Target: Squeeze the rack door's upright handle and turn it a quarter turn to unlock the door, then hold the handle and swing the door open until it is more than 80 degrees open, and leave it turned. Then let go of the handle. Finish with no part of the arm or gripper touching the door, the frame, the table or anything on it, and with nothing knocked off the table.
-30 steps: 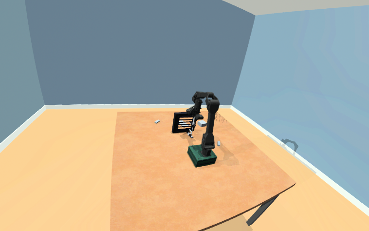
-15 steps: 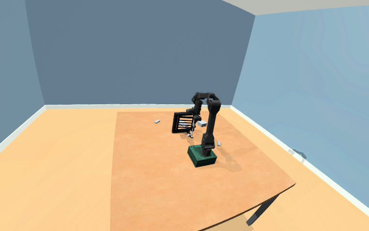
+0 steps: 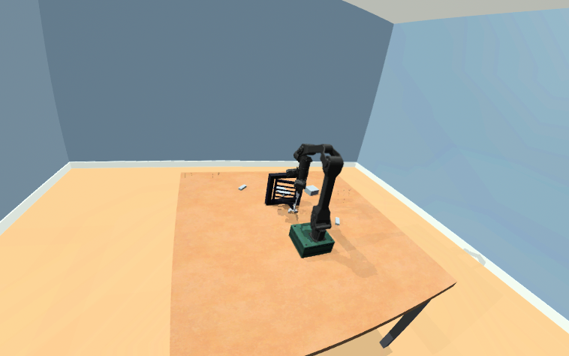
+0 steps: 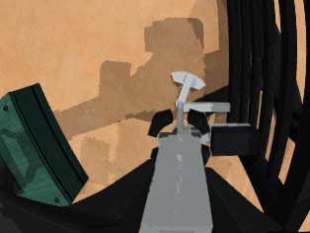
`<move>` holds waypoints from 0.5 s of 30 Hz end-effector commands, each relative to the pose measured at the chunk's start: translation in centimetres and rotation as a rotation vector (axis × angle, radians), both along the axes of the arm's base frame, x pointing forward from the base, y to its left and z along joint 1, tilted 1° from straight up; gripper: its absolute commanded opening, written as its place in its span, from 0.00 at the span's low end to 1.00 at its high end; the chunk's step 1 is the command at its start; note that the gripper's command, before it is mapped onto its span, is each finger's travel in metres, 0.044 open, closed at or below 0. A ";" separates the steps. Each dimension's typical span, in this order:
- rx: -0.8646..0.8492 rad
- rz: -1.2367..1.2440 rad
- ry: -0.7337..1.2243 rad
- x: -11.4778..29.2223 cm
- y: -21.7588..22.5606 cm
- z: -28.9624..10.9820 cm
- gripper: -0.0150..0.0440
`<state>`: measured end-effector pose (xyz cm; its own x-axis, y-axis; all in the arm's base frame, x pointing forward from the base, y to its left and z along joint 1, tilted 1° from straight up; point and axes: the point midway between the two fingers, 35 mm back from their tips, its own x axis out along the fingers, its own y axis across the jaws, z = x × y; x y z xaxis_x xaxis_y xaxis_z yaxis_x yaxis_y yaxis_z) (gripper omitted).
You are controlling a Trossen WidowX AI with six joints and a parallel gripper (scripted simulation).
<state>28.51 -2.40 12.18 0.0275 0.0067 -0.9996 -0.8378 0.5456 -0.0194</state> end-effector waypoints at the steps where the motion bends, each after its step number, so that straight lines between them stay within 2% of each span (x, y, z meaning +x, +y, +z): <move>1: 0.005 -0.077 -0.007 -0.6 0.7 -0.1 0.27; 15: 0.014 -0.285 -0.003 -2.4 3.1 -0.1 0.27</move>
<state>26.38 0.11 12.10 0.0258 0.0095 -0.9996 -0.6939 0.7200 -0.0110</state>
